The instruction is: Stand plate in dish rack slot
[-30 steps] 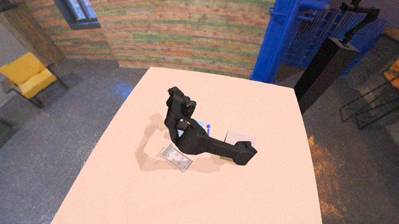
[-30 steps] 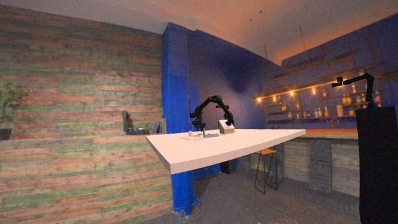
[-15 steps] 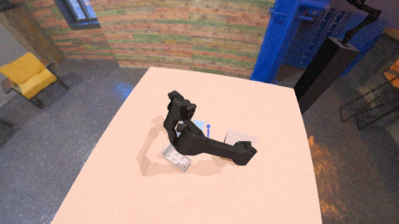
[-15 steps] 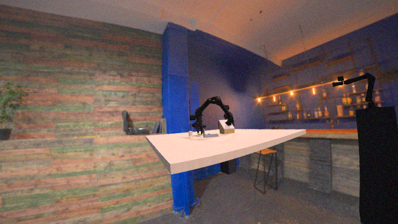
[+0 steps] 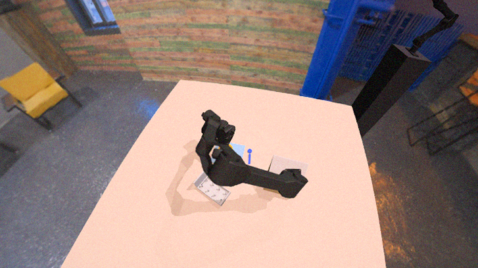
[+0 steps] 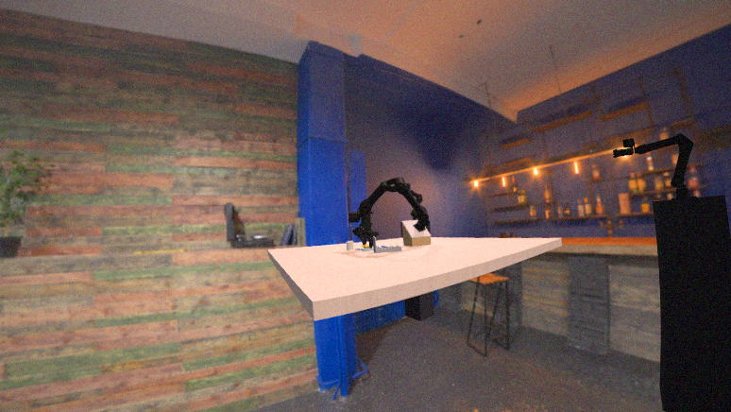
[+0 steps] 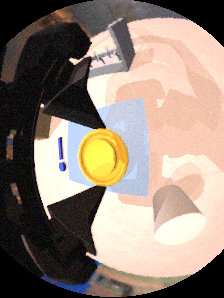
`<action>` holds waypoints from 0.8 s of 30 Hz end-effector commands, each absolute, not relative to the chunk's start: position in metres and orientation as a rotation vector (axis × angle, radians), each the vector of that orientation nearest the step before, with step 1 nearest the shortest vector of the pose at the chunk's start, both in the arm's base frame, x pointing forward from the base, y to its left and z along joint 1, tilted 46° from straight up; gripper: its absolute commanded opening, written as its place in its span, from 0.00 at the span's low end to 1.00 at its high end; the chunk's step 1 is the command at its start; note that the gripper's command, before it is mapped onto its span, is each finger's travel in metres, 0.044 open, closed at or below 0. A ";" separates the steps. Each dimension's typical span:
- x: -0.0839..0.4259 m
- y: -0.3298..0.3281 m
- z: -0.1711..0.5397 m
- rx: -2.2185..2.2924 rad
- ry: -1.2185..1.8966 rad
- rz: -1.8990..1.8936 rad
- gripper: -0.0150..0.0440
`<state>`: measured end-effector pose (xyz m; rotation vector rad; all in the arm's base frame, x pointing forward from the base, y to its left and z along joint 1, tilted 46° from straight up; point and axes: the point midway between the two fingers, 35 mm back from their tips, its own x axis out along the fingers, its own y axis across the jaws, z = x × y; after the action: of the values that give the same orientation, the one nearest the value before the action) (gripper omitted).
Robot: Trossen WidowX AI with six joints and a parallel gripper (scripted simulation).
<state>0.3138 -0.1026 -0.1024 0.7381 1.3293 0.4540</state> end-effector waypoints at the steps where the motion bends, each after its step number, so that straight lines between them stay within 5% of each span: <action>1: 0.314 -0.102 -0.102 0.746 1.327 0.452 0.88; 5: 0.314 -0.102 -0.102 0.746 1.327 0.452 0.83; 18: 0.312 -0.147 -0.068 0.739 1.330 0.440 0.25; 24: 0.307 -0.171 -0.047 0.738 1.332 0.438 0.25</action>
<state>0.3078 -0.1566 -0.0585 0.7530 1.3382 0.4429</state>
